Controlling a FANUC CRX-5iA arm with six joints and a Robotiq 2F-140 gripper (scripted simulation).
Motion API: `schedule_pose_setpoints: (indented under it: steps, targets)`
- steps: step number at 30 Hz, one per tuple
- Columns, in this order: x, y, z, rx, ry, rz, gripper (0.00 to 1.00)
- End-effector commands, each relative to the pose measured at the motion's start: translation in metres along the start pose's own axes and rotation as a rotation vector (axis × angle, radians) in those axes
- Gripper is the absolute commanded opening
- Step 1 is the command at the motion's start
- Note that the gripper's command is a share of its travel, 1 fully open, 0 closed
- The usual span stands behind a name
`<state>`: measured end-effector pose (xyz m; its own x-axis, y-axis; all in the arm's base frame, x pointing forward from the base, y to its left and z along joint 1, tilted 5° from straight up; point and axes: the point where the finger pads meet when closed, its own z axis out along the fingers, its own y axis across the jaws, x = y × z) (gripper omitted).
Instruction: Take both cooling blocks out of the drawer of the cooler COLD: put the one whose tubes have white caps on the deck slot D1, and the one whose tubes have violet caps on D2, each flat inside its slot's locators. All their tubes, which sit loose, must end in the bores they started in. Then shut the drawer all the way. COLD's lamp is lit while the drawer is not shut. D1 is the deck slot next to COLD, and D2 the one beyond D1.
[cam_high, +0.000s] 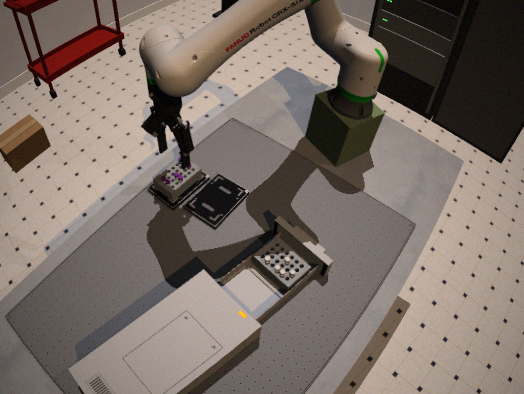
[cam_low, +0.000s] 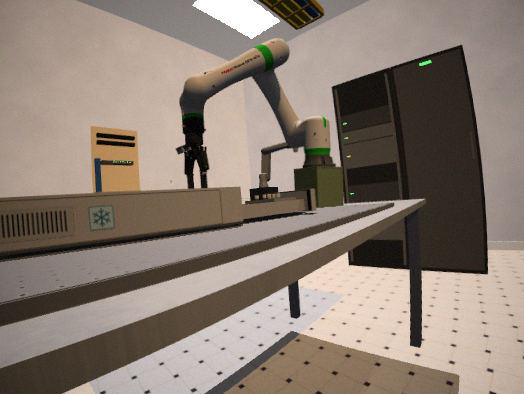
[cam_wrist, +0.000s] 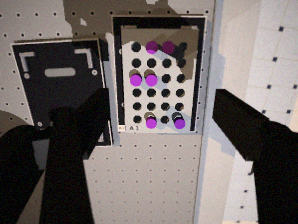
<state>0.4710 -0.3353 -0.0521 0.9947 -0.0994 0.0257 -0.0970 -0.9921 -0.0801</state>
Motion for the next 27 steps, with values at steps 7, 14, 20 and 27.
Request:
schedule_pose_setpoints:
  steps: [7,14,20,27]
  targets:
    - [0.001,0.001,-0.011,-0.001,0.002,0.000,0.66]
    - [0.001,0.000,-0.020,-0.001,0.002,0.000,0.66]
    - [0.001,0.000,-0.026,-0.001,0.002,0.000,0.66]
    - [0.001,-0.008,-0.031,-0.001,0.002,-0.054,0.66]
